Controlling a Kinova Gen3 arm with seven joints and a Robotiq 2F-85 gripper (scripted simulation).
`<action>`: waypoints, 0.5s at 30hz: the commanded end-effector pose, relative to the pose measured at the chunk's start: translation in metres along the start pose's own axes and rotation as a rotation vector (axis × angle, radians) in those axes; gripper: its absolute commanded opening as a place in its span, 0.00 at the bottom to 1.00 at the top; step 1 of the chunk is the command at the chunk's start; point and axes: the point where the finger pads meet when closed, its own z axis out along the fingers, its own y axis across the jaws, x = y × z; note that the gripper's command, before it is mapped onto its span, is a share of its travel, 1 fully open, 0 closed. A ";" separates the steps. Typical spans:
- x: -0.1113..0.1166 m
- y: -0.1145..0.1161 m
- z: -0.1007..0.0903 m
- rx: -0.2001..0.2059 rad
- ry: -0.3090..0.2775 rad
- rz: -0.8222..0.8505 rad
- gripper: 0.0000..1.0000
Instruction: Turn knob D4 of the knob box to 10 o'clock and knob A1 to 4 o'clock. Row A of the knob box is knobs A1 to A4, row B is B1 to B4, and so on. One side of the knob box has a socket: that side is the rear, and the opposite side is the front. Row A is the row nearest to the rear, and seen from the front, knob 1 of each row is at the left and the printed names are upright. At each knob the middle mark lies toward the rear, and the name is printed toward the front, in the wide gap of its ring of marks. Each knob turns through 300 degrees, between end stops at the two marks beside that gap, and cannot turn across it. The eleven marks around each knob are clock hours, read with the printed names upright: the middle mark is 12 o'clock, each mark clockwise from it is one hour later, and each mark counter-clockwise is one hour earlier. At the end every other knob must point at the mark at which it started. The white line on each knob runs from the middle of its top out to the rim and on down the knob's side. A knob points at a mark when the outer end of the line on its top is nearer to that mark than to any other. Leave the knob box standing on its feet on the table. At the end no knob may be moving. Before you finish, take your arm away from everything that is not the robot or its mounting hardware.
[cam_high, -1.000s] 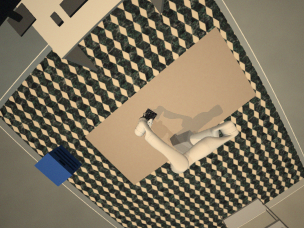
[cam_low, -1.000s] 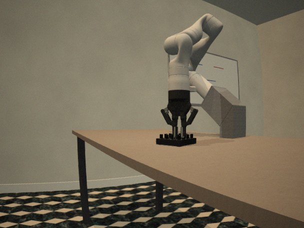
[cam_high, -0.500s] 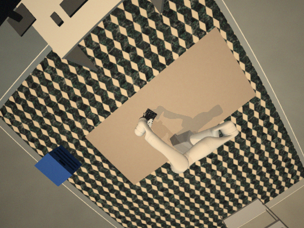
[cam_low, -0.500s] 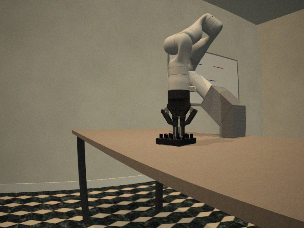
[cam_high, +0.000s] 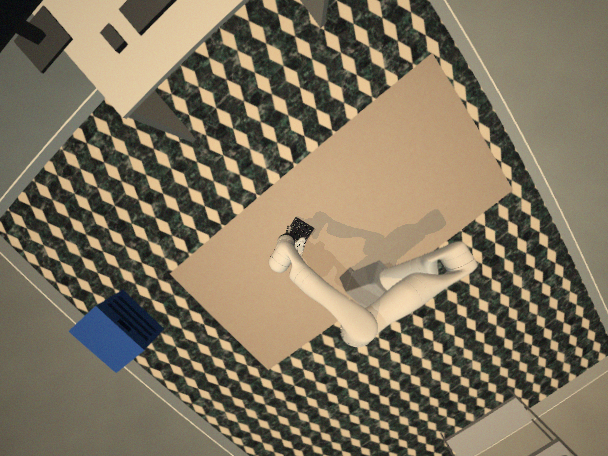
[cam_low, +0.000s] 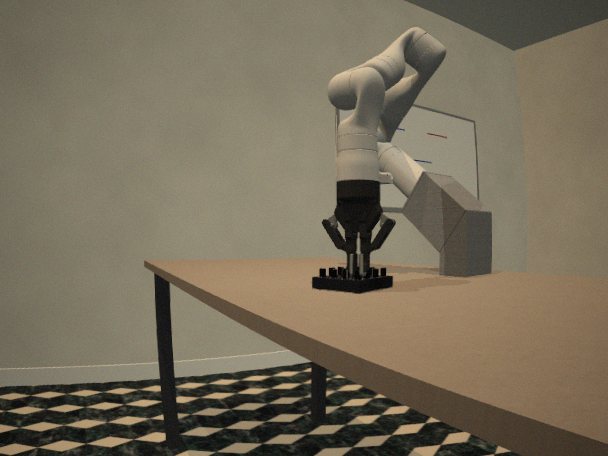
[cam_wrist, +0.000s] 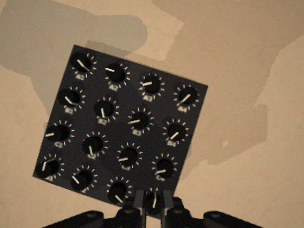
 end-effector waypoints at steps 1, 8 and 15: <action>-0.001 0.000 -0.001 0.000 -0.002 0.000 0.08; -0.001 0.000 -0.001 0.000 -0.002 -0.001 0.08; -0.001 0.000 -0.001 0.000 -0.002 -0.008 0.08</action>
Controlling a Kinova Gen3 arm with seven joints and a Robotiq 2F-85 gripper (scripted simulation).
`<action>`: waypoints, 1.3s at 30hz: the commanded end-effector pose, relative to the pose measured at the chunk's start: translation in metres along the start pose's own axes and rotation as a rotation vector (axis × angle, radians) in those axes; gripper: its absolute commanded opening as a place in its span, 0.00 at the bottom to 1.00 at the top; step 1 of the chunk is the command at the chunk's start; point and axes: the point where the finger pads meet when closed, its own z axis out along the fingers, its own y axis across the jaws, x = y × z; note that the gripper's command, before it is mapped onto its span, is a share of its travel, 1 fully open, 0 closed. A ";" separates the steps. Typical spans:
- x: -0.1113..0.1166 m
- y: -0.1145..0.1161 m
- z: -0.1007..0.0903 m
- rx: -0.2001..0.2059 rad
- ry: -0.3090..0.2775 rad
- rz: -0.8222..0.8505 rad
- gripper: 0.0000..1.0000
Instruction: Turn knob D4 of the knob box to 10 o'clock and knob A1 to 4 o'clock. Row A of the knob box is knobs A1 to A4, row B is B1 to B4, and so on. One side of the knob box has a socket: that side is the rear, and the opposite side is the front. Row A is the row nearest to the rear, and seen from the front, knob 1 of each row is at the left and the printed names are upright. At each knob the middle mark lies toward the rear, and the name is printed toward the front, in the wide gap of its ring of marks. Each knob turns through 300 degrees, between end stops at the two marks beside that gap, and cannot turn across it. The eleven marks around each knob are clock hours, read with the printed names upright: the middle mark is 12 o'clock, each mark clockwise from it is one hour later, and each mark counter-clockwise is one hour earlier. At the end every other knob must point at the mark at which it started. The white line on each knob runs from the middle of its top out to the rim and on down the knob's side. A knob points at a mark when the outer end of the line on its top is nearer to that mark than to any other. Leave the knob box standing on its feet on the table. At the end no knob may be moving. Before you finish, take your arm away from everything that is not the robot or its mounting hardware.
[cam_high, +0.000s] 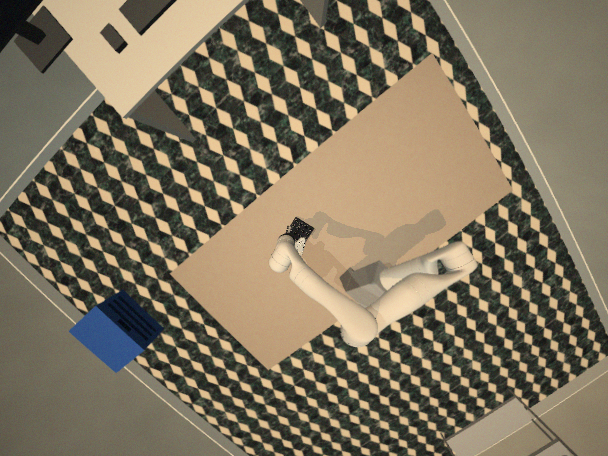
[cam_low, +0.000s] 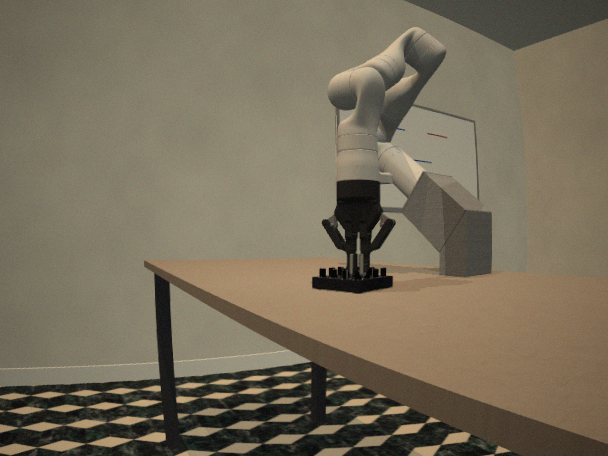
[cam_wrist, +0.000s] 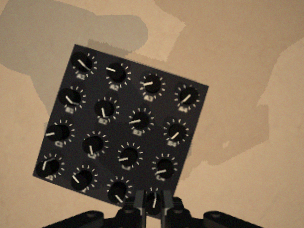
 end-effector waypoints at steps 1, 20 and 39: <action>-0.001 0.000 -0.001 0.000 -0.002 -0.005 0.08; -0.001 0.000 -0.001 0.000 -0.002 -0.144 0.08; -0.001 0.000 -0.001 0.000 -0.002 -0.440 0.08</action>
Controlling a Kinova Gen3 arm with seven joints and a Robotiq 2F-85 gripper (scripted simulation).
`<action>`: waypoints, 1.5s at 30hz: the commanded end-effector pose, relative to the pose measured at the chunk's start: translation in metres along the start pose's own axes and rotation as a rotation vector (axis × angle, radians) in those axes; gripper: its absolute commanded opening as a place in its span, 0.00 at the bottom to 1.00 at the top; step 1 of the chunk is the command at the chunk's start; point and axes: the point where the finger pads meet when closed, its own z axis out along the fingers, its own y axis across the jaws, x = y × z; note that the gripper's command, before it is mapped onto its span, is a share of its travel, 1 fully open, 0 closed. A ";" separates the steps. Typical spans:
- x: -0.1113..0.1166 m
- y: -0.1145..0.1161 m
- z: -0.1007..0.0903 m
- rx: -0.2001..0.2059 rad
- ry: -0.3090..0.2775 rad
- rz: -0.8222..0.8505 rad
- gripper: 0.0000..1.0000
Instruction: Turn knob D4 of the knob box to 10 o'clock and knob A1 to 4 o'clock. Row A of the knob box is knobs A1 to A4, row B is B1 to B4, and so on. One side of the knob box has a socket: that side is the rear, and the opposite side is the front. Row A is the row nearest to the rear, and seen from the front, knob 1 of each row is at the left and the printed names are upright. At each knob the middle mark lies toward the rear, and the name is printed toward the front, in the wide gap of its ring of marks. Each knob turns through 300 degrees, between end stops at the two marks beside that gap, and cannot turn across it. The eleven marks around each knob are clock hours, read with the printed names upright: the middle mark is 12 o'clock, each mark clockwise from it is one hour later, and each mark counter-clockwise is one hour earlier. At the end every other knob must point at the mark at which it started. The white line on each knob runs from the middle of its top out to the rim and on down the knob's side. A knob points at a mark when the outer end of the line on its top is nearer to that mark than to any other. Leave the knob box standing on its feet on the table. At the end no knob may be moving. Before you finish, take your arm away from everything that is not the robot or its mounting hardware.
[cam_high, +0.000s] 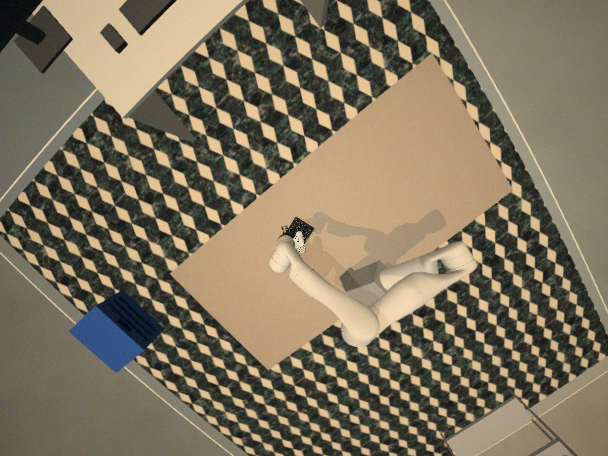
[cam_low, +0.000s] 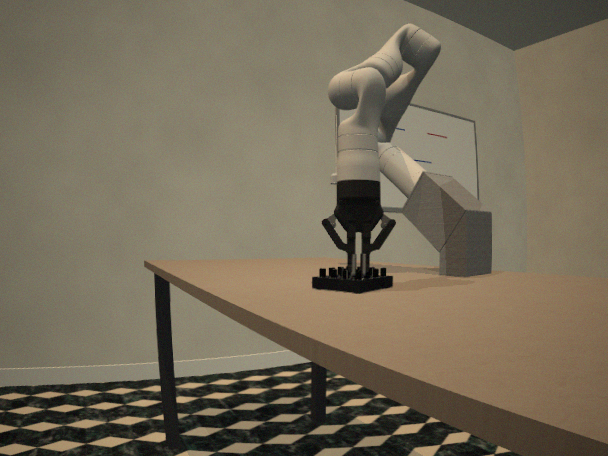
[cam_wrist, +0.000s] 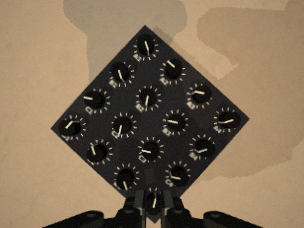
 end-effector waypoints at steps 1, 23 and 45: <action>-0.001 0.000 -0.001 -0.003 -0.003 -0.038 0.08; -0.001 0.000 -0.001 -0.003 -0.004 -0.394 0.08; -0.001 0.000 -0.001 -0.002 -0.004 -0.531 0.08</action>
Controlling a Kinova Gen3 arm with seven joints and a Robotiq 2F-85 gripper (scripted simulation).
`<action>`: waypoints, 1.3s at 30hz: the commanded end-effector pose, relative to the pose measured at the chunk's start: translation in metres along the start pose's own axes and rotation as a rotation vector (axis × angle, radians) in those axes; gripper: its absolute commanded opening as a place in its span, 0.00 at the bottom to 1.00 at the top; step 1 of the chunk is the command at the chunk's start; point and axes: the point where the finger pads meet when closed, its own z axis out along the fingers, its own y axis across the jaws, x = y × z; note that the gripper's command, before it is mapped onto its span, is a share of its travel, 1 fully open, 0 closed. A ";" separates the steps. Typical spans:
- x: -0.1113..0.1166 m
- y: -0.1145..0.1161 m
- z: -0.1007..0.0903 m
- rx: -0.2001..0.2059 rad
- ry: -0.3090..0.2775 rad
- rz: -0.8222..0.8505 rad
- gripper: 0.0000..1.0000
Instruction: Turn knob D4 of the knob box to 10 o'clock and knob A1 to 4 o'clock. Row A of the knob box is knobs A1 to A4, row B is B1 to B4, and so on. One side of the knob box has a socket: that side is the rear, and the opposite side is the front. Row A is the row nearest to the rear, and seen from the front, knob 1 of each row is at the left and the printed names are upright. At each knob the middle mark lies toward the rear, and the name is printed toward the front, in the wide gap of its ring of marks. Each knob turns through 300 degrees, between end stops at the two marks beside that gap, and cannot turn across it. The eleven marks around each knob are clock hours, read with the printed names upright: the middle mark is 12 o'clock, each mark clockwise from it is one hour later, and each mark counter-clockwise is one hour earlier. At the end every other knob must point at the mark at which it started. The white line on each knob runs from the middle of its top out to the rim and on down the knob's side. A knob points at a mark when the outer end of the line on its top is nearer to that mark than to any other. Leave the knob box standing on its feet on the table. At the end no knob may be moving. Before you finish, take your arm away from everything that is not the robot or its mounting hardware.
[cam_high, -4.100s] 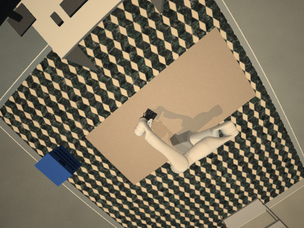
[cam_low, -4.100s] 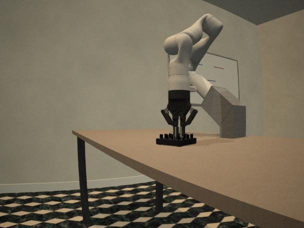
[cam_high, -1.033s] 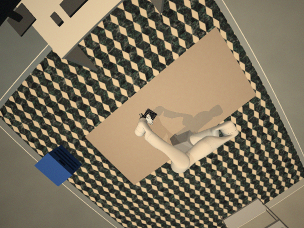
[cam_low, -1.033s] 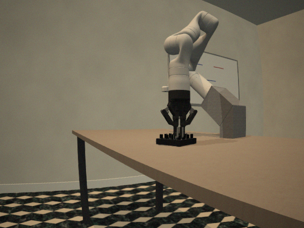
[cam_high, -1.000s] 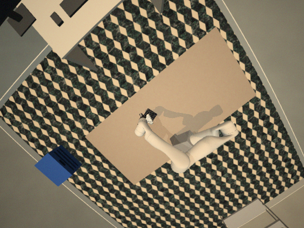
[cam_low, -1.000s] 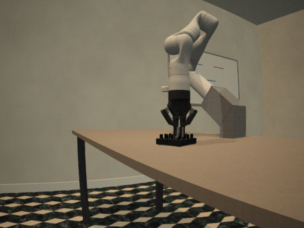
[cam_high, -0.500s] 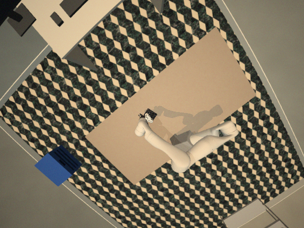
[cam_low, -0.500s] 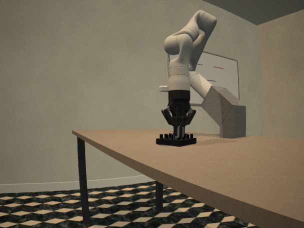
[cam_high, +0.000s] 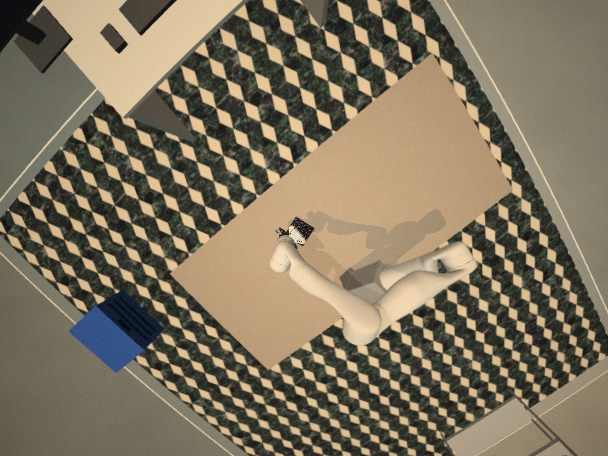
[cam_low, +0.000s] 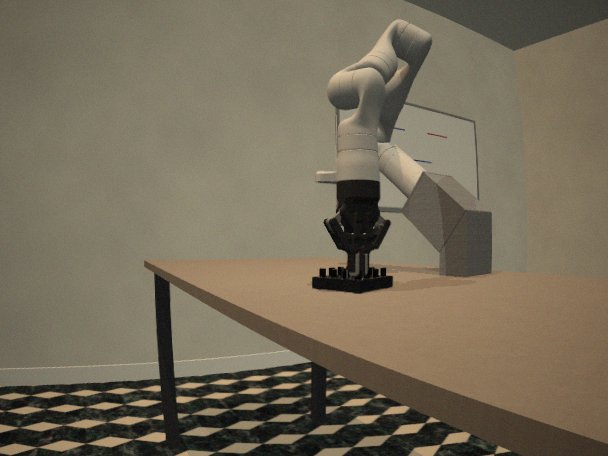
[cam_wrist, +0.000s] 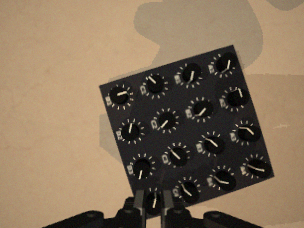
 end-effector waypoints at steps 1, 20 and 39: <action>0.000 -0.001 -0.001 0.001 -0.001 -0.004 0.08; 0.000 -0.001 -0.001 0.001 -0.001 -0.008 0.19; 0.000 -0.001 -0.001 0.001 -0.001 -0.008 0.19</action>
